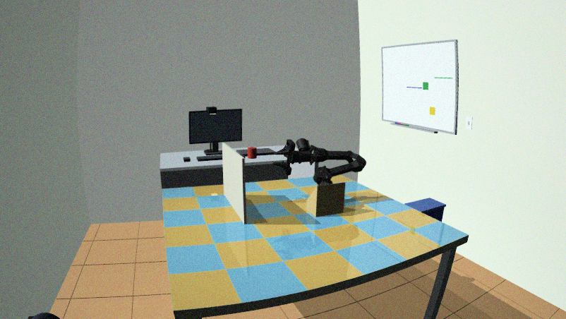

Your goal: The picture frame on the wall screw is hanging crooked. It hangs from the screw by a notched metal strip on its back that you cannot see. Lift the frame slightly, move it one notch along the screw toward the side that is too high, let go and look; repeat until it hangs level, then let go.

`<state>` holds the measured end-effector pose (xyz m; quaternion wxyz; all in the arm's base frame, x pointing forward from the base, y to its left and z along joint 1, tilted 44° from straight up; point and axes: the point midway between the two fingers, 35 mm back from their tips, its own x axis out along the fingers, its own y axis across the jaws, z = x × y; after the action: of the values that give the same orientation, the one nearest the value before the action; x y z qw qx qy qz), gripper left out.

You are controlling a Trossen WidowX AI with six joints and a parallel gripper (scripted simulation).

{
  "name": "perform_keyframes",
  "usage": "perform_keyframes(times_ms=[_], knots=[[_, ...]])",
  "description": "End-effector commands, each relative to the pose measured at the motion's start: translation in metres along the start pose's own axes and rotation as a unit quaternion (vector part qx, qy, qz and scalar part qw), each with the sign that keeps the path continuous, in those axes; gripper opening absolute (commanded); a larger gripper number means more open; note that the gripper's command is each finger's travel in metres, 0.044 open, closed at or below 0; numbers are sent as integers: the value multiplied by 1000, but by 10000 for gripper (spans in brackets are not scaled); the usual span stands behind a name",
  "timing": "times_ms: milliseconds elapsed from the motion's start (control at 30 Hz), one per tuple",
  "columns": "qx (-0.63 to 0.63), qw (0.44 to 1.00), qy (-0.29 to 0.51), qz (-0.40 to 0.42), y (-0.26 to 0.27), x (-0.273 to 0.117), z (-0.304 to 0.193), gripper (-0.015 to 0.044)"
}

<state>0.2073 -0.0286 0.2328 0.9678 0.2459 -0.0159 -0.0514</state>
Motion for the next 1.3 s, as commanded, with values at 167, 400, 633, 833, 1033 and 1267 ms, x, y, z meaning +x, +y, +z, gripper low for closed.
perform_keyframes(times_ms=[167, 400, 633, 833, 1033, 1267], knots=[[1, 1000, 0, 0, 0, 1, 0, 260], [31, 1000, -1, -1, -16, 39, 3, 260], [56, 998, -2, -2, -40, 65, 0, 260], [56, 998, -2, -2, -40, 65, 0, 260], [56, 998, -2, -2, -40, 65, 0, 260], [56, 998, -2, -2, -39, 75, 3, 260]])
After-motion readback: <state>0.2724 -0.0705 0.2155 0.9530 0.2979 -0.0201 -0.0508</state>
